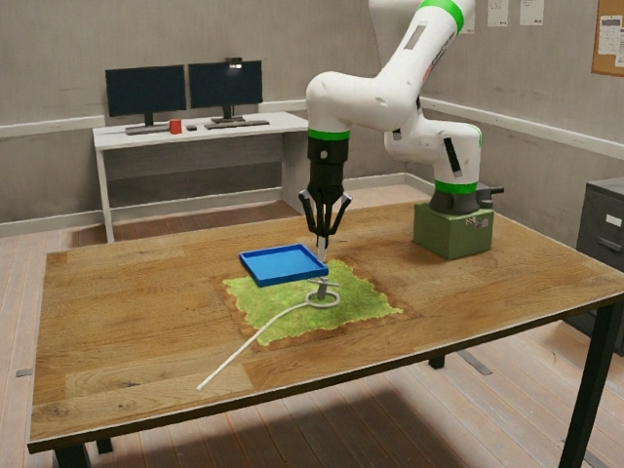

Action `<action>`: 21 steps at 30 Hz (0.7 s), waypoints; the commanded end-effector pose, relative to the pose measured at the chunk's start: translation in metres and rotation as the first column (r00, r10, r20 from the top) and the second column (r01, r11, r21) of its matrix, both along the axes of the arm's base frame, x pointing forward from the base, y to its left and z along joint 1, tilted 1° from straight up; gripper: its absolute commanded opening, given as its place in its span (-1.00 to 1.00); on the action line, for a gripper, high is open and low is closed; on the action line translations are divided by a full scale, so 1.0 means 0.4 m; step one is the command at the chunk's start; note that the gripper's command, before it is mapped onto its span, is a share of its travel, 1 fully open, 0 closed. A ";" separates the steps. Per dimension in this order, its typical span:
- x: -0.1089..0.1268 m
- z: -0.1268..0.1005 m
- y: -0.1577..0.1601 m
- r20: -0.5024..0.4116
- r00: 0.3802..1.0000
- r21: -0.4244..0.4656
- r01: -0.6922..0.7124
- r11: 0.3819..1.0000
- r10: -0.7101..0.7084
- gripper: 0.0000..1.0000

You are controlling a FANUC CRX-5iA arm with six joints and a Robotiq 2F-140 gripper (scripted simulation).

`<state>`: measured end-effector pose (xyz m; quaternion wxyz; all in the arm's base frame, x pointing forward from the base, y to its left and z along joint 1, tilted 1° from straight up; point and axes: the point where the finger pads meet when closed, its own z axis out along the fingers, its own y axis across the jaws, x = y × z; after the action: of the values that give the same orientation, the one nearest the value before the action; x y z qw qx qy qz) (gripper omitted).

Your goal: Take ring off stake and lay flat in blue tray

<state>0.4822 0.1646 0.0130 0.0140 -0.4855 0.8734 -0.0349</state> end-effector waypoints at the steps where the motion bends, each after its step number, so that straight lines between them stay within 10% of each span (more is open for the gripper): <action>1: -0.006 0.002 -0.013 -0.013 0.961 0.002 -0.275 0.961 0.275 -0.80; 9: -0.014 0.002 -0.028 -0.020 0.851 -0.025 -0.525 0.851 0.525 -0.80; 21: -0.027 0.001 -0.050 -0.069 0.387 -0.072 -0.921 0.383 0.919 -0.80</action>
<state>0.4724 0.1474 0.0129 -0.0021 -0.8284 0.5560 -0.0670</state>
